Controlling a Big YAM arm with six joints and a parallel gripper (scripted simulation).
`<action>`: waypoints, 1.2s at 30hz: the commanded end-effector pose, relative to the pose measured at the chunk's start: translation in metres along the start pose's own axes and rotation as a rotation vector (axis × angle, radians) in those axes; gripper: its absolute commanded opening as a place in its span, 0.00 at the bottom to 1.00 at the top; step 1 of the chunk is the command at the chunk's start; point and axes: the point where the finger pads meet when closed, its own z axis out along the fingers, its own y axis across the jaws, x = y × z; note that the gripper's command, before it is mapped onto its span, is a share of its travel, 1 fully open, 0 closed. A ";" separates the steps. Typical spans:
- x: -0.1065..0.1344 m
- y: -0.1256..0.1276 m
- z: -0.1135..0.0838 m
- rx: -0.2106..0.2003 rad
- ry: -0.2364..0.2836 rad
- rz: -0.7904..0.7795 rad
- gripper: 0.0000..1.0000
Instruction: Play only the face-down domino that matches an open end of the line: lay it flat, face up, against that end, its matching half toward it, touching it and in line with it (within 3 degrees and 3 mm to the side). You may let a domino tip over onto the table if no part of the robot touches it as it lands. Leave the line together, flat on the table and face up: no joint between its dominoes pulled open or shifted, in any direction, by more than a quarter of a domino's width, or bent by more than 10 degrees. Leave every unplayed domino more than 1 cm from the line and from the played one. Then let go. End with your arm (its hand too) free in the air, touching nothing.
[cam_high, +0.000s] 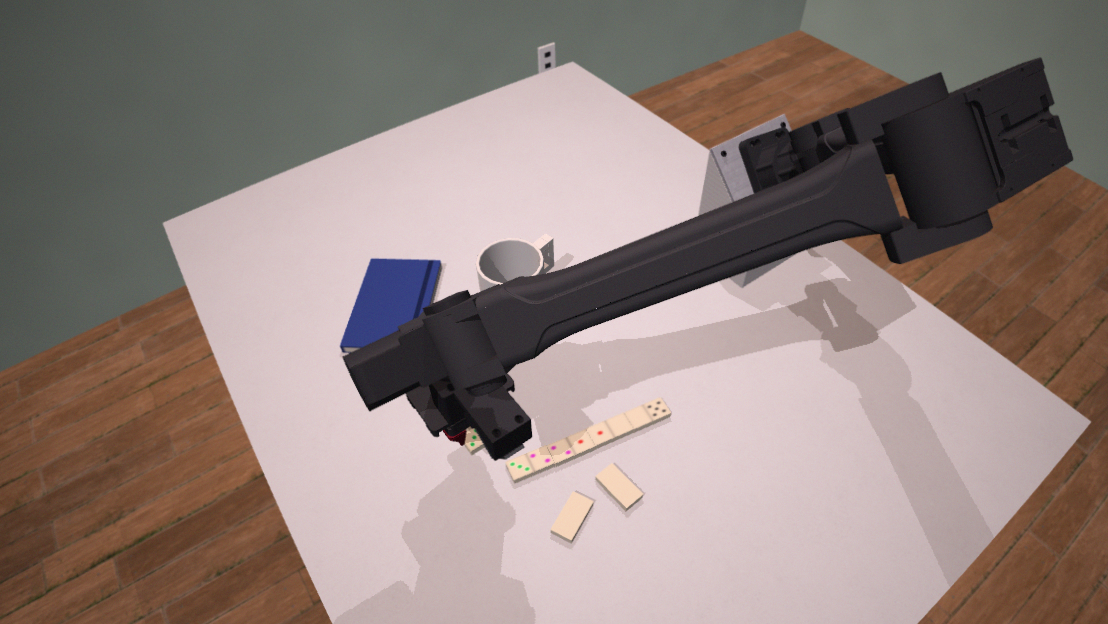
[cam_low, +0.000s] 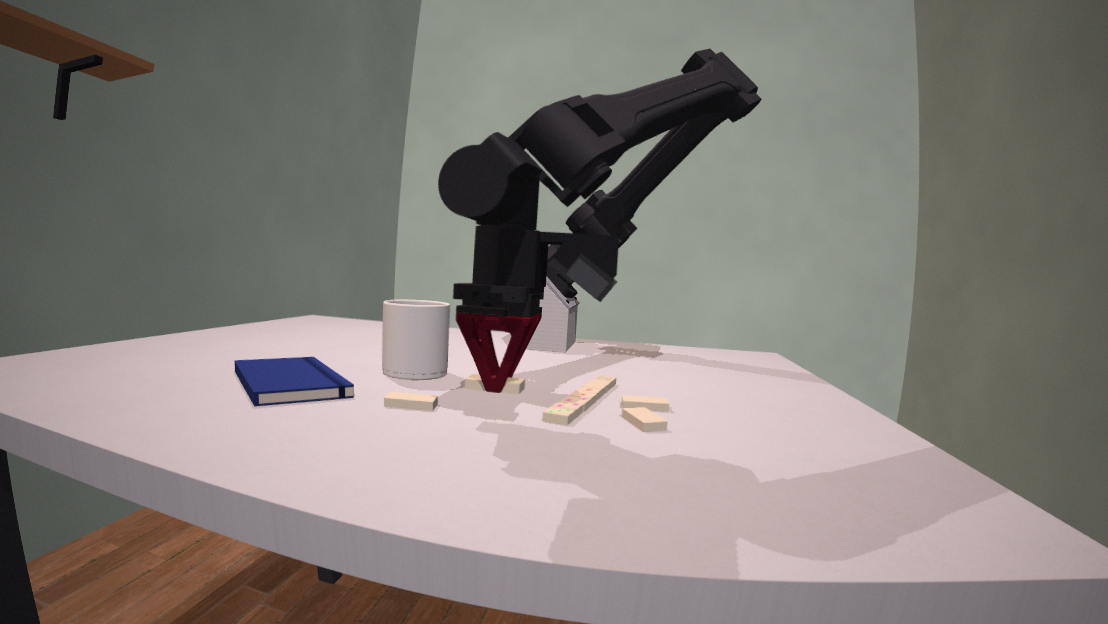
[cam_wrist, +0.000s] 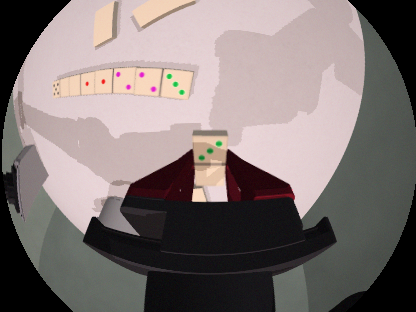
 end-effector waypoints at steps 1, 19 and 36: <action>-0.006 -0.008 -0.008 0.015 -0.004 -0.137 0.22; -0.008 -0.009 0.000 0.011 -0.009 -0.371 0.22; -0.011 -0.009 0.011 0.007 -0.008 -0.391 0.22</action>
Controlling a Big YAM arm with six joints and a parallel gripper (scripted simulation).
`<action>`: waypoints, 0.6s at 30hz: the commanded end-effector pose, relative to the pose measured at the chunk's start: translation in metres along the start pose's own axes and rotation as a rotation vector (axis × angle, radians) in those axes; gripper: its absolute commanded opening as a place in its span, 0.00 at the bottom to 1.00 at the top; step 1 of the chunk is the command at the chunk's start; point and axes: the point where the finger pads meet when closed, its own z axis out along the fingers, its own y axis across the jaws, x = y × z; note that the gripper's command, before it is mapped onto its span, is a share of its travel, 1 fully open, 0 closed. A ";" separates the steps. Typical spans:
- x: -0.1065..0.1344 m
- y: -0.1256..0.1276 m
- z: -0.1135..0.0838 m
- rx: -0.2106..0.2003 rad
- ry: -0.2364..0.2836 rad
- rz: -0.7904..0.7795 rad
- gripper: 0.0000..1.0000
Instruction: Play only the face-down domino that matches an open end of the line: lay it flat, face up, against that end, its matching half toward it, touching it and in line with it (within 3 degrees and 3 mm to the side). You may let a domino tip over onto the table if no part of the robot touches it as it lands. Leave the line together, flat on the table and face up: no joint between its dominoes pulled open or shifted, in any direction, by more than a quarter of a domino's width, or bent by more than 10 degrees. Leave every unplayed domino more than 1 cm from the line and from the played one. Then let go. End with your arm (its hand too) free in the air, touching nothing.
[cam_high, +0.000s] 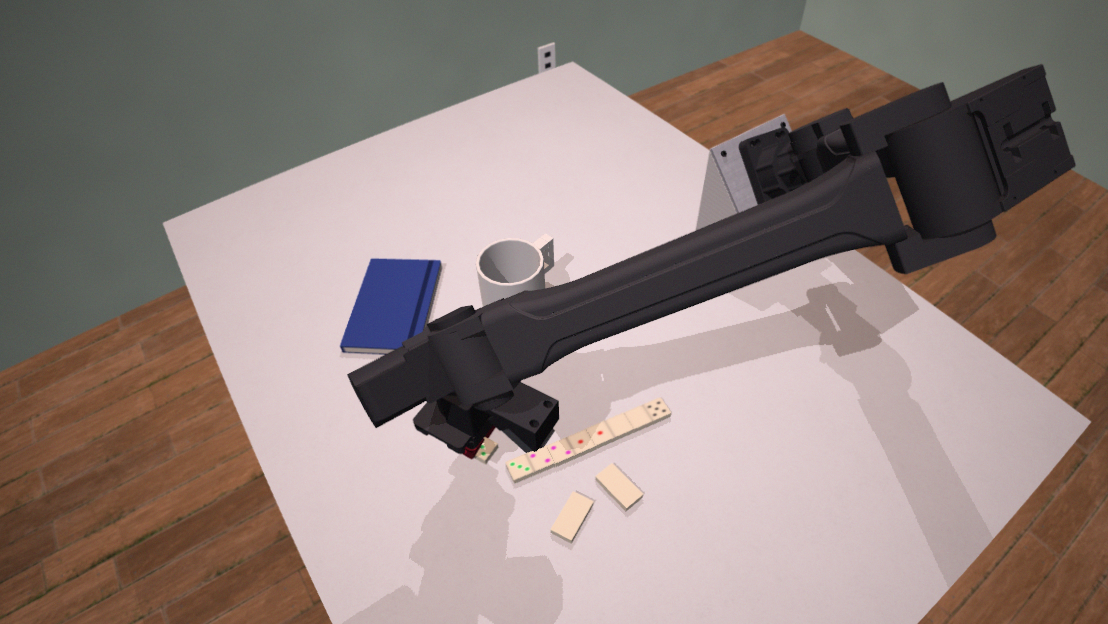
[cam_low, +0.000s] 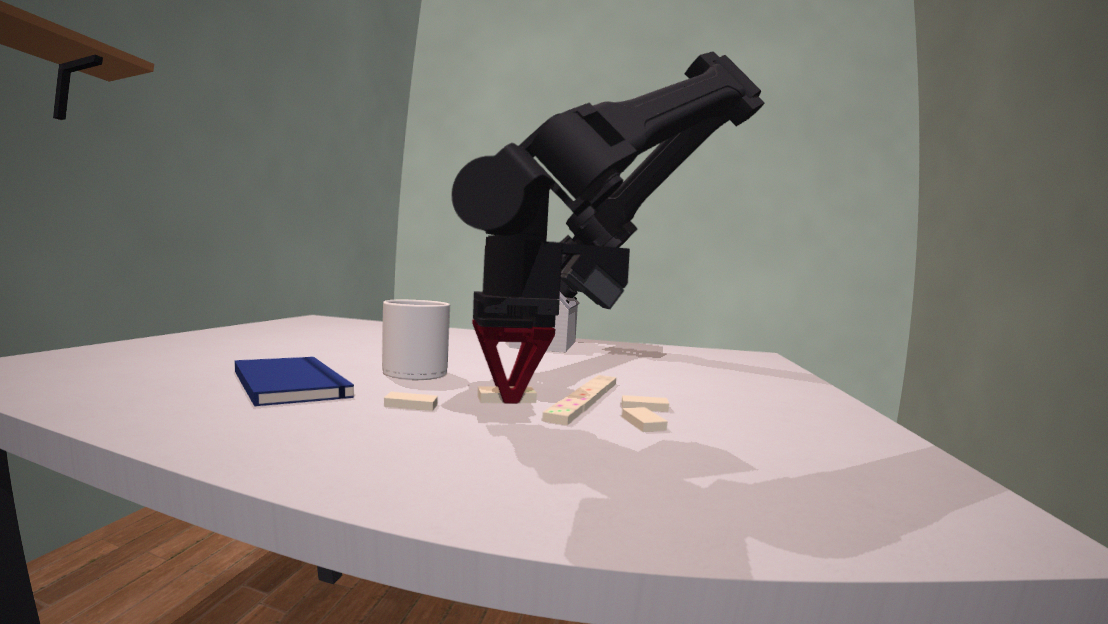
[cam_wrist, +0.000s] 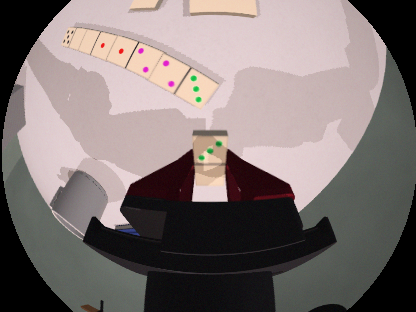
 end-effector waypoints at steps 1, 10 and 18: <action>0.004 -0.008 0.003 0.013 0.005 0.002 0.22; 0.006 -0.012 0.009 0.018 0.007 0.000 0.22; 0.008 -0.006 0.014 0.012 0.008 0.021 0.22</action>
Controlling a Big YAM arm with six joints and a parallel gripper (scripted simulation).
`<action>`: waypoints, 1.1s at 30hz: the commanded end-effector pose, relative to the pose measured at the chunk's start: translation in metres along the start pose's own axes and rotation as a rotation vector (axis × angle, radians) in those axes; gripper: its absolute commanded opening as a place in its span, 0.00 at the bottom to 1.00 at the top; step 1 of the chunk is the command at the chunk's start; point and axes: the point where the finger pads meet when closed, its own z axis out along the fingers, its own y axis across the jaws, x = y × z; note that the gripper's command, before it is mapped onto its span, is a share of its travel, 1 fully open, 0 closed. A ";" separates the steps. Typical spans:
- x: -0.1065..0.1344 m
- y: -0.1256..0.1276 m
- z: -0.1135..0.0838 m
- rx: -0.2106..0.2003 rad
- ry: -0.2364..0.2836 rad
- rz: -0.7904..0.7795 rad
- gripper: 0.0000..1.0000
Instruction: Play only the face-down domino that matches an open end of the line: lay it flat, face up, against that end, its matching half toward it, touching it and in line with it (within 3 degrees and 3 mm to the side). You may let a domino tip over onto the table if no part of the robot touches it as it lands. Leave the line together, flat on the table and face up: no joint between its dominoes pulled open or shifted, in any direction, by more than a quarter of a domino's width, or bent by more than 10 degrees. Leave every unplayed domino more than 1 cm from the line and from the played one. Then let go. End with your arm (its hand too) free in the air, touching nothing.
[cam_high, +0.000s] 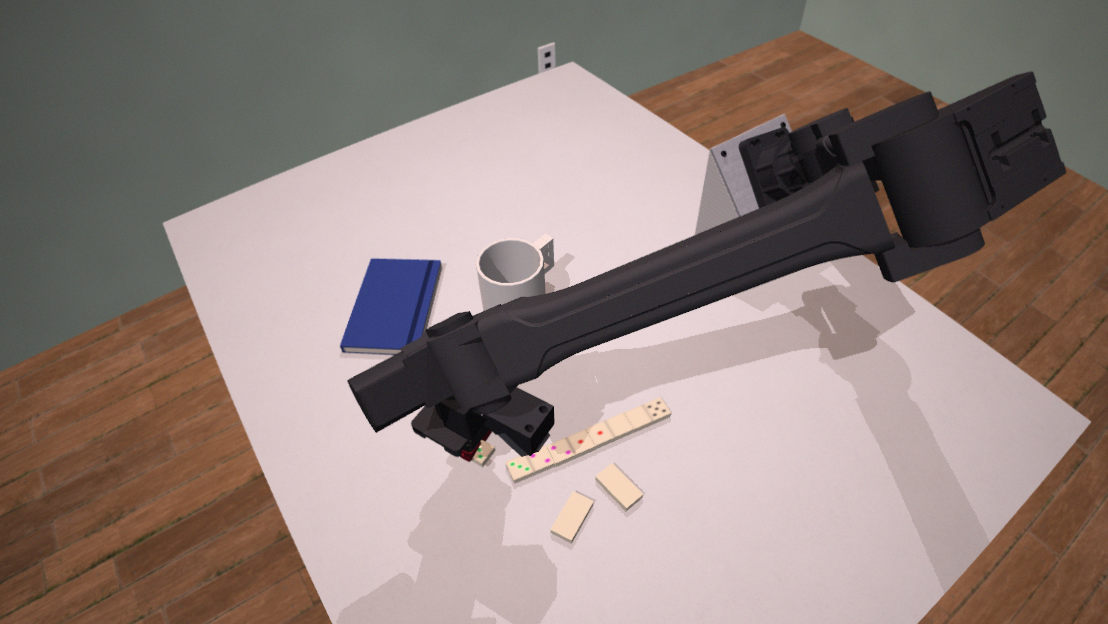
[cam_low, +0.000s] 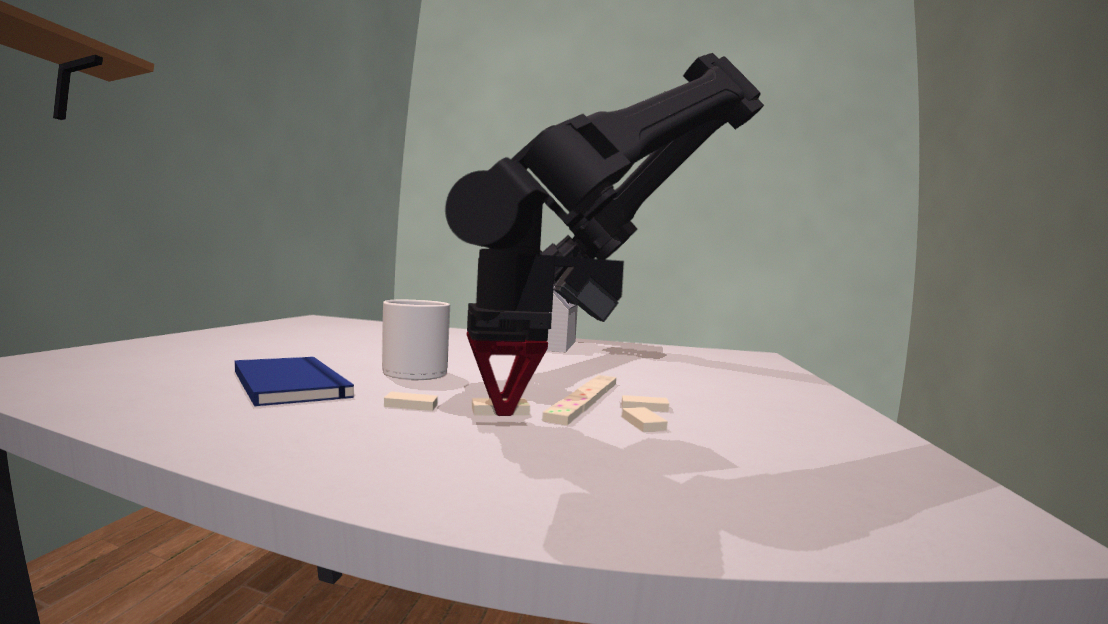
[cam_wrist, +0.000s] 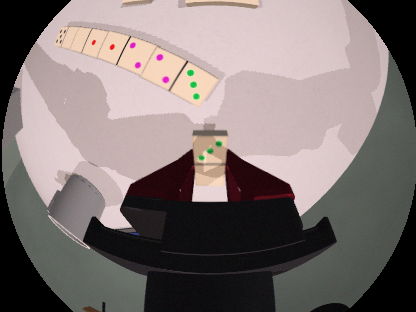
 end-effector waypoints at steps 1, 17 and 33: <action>0.003 -0.006 0.003 0.010 0.007 0.010 0.22; 0.004 -0.003 0.007 0.006 0.008 0.028 0.22; 0.005 0.000 0.008 0.003 0.009 0.039 0.22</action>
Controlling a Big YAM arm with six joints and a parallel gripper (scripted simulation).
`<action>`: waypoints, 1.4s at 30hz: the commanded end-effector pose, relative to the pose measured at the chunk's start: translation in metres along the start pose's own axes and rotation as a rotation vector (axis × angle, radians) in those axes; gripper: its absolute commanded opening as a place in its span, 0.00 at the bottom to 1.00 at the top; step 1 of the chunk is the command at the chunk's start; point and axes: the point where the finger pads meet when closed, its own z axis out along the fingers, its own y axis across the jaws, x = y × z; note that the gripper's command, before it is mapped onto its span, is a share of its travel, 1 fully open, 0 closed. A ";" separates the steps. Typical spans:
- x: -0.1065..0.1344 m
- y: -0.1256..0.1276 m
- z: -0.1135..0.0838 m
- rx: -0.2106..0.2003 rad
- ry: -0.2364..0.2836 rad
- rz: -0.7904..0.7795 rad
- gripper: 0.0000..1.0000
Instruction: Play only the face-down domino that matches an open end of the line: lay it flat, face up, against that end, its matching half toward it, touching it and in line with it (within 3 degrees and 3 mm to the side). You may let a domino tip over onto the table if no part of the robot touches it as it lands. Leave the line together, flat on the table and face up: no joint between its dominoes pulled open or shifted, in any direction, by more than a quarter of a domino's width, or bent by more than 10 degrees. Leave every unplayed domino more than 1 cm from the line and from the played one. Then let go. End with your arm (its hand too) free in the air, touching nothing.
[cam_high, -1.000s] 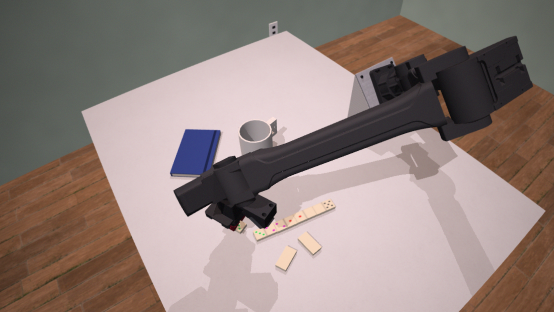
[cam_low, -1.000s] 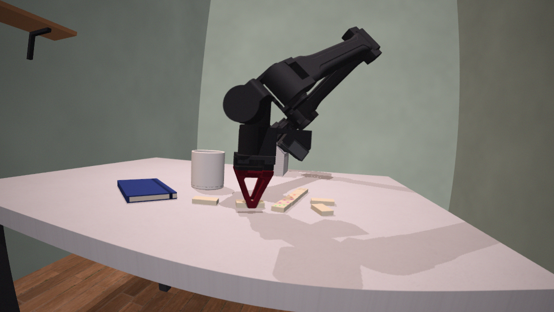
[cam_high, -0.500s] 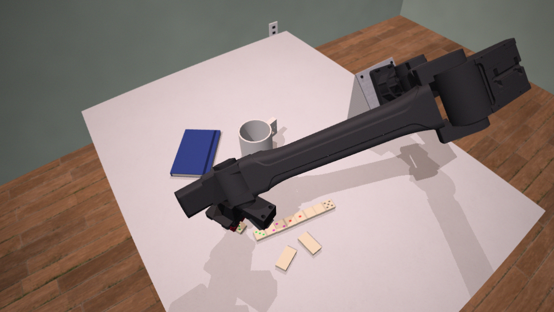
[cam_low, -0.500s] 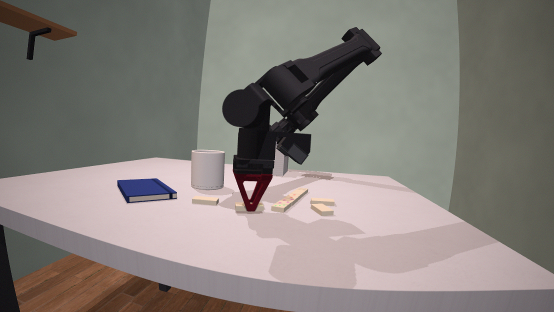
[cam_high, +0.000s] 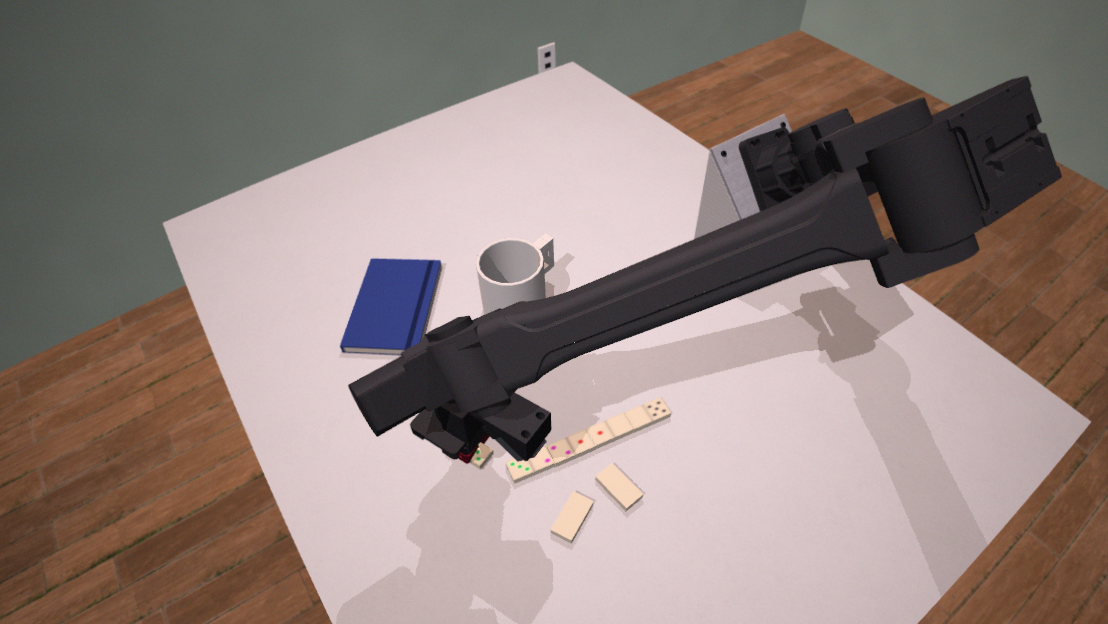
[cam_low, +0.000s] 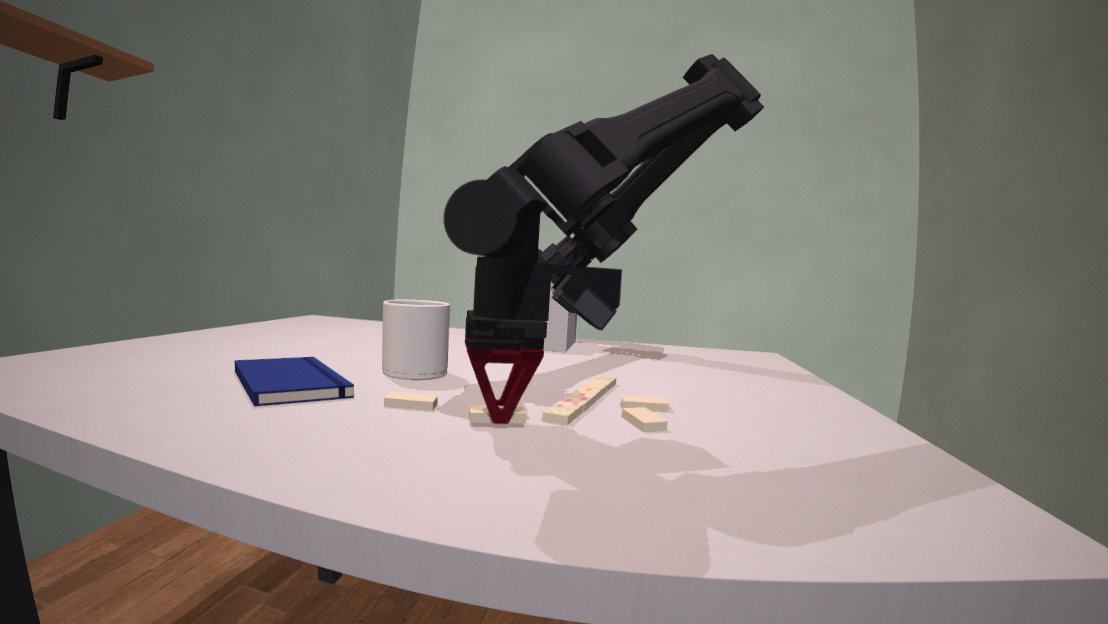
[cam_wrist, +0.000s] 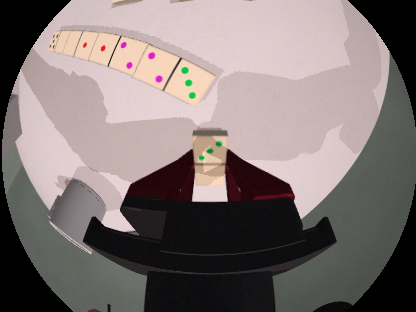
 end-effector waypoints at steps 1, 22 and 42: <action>0.002 0.000 0.002 0.000 0.002 0.007 0.22; 0.002 0.005 0.007 -0.009 0.001 0.018 0.22; 0.002 0.006 0.007 -0.010 0.000 0.018 0.22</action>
